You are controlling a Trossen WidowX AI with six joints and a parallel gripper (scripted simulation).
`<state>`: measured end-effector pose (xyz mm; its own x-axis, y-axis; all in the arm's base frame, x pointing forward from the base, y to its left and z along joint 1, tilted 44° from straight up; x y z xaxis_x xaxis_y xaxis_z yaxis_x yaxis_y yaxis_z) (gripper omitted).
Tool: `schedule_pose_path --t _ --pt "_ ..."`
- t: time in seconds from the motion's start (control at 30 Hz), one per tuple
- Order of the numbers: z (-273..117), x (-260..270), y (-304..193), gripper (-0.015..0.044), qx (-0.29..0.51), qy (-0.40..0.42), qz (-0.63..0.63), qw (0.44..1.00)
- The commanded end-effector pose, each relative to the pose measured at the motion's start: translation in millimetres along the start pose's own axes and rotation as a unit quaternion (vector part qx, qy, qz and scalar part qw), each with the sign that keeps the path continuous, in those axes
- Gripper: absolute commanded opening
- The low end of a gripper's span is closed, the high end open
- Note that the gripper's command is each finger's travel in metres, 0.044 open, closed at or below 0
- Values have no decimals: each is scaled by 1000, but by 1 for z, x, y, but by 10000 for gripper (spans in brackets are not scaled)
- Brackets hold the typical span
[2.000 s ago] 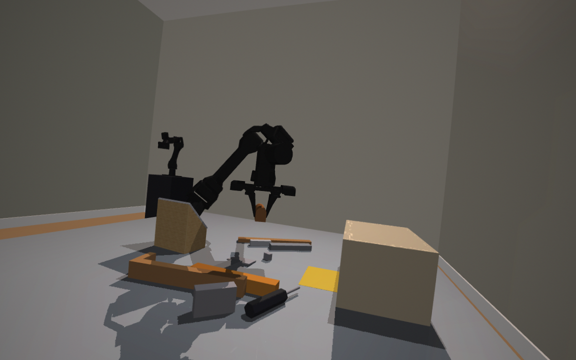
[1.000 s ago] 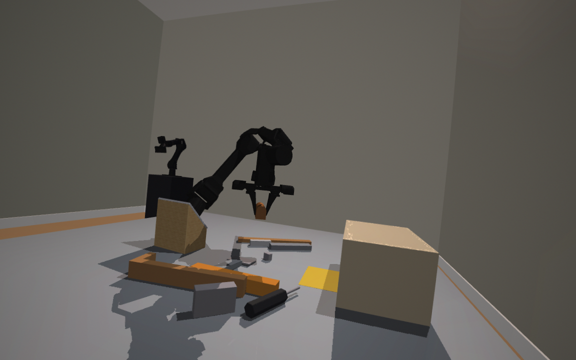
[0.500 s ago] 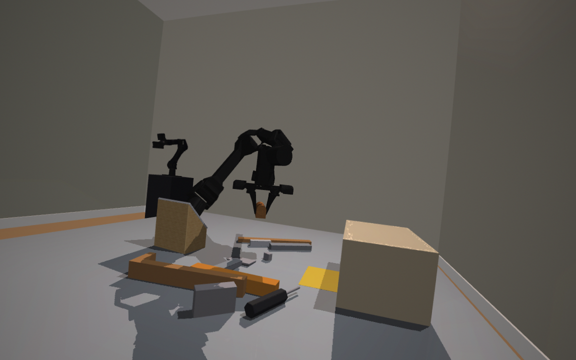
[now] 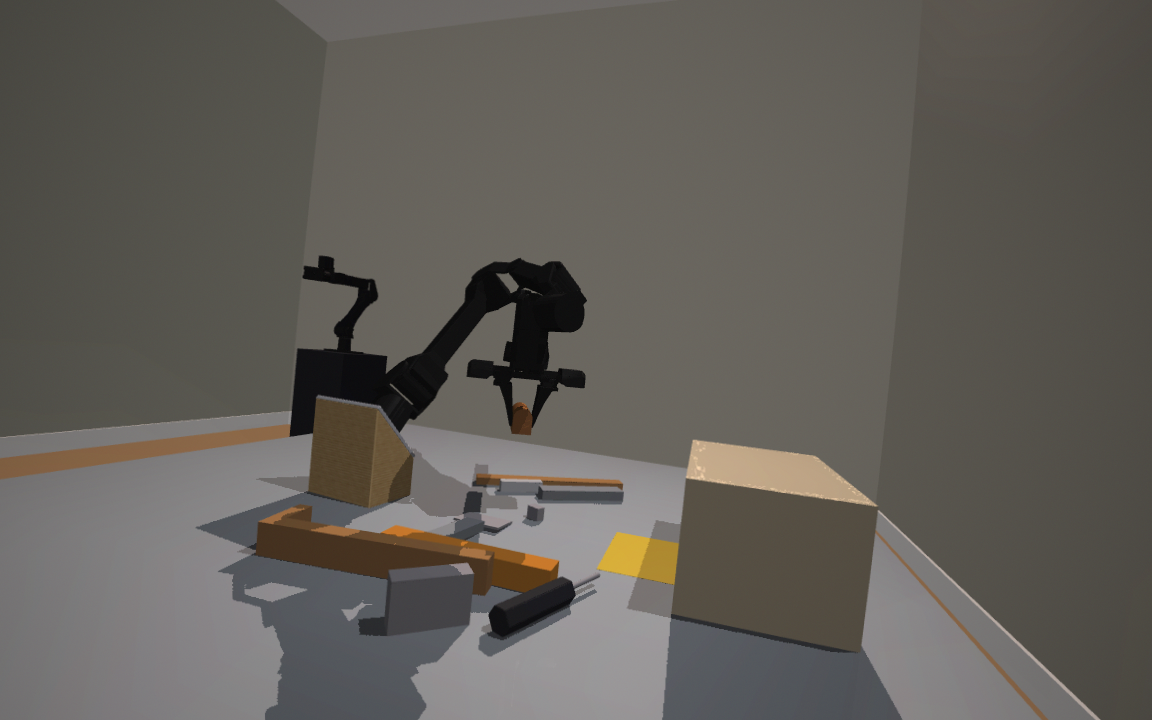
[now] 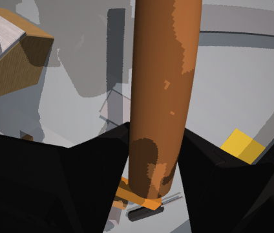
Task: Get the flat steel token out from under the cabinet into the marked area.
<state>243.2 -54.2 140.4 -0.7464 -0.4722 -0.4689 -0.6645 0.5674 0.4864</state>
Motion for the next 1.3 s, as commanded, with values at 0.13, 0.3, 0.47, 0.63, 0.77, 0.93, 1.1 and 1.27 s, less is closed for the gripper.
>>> schedule_pose_path --t 0.13,0.3,0.47,0.63,0.77,0.93,1.1,1.27 --pt "0 -3 11 0 -4 -5 5 1000" --pt "0 -2 9 0 0 0 -5 1000" --pt "0 -2 8 0 -2 -3 -22 1000" --pt "0 -2 8 0 -3 -4 -22 1000" --pt "0 -1 8 0 -3 -4 -6 1000" --pt "0 -1 8 0 -4 -4 14 1000" --pt "0 -1 8 0 -4 -4 34 999" --pt "0 -1 8 0 -4 -4 54 999"
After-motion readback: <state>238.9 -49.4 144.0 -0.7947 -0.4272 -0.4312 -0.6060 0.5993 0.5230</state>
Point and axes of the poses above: the point midway between the two fingers, 35 mm back from their tips, its own z axis out along the fingers, its own x axis across the jaws, y = z × x, the point moved 6 cm from there along -z, back along the fingers, and after that the axes turned 12 degrees about -z, right-handed, at the moved point
